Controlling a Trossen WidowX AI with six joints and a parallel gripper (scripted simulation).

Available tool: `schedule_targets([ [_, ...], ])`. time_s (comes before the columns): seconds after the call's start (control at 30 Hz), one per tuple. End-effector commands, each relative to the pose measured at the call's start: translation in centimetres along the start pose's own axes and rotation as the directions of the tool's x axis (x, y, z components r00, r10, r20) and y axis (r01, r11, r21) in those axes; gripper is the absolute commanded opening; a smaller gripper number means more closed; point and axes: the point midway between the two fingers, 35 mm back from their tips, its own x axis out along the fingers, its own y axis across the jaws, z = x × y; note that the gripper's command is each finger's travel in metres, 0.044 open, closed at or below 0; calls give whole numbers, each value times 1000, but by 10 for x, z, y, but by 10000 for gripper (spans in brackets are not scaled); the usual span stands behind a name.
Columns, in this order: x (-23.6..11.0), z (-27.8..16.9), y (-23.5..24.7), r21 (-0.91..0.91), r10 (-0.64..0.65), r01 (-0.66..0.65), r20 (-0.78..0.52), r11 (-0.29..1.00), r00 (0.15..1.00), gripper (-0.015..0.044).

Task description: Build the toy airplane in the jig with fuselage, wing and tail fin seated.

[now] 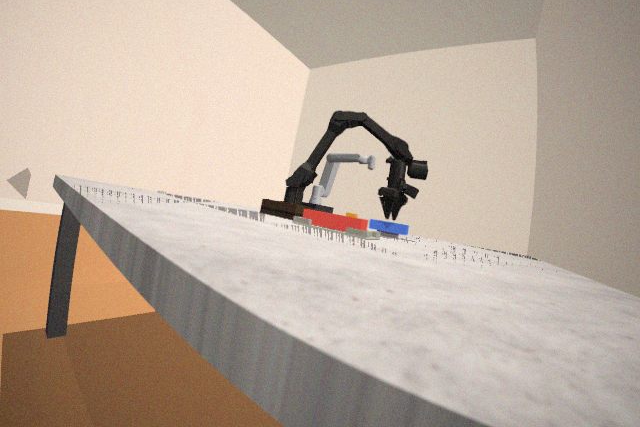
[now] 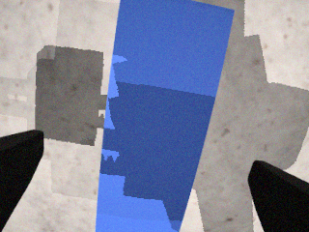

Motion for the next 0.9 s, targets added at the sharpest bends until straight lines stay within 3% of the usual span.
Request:
schedule_targets([
  [0.0,9,-1,-1,4,-4,4,-10,1000,1000,440],
  [0.57,34,-2,-1,4,-4,4,-10,1000,1000,440],
  [0.87,34,-2,-1,4,-4,4,-10,1000,1000,204],
])
